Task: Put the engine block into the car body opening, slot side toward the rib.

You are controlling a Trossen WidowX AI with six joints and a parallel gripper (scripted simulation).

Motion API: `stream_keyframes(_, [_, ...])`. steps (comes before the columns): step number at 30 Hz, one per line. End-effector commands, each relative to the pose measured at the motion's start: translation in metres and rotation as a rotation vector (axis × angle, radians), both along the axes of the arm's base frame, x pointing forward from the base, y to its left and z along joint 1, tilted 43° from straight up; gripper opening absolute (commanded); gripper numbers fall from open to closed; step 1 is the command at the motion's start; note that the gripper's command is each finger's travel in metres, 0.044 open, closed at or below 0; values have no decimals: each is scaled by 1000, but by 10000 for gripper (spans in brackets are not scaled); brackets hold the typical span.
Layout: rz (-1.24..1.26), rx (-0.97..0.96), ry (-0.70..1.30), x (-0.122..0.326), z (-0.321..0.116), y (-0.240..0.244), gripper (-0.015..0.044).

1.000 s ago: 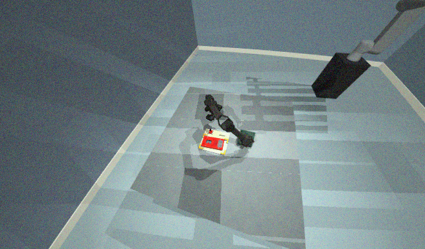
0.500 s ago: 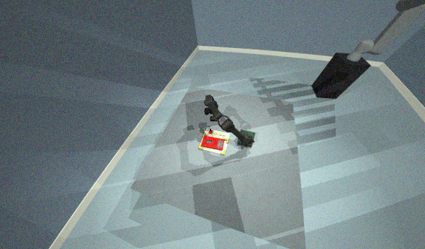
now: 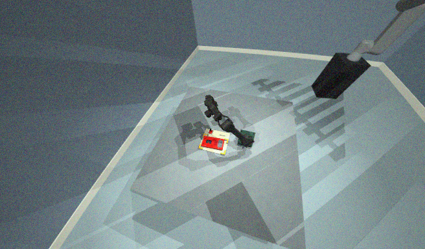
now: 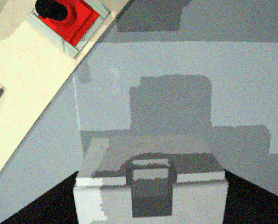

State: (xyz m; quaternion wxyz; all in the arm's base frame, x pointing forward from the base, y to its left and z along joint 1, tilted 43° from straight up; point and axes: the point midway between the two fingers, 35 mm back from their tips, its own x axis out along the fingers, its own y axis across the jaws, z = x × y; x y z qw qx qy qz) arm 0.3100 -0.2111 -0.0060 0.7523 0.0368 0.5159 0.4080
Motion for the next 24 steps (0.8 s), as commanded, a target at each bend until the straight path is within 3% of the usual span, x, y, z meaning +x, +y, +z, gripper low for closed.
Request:
stream_keyframes(1, [115, -21, -104, 1, 0, 1, 0])
stream_keyframes(13, [426, -77, -376, 1, -2, 2, 0])
stream_keyframes(24, [517, -94, -456, 2, -14, 12, 0])
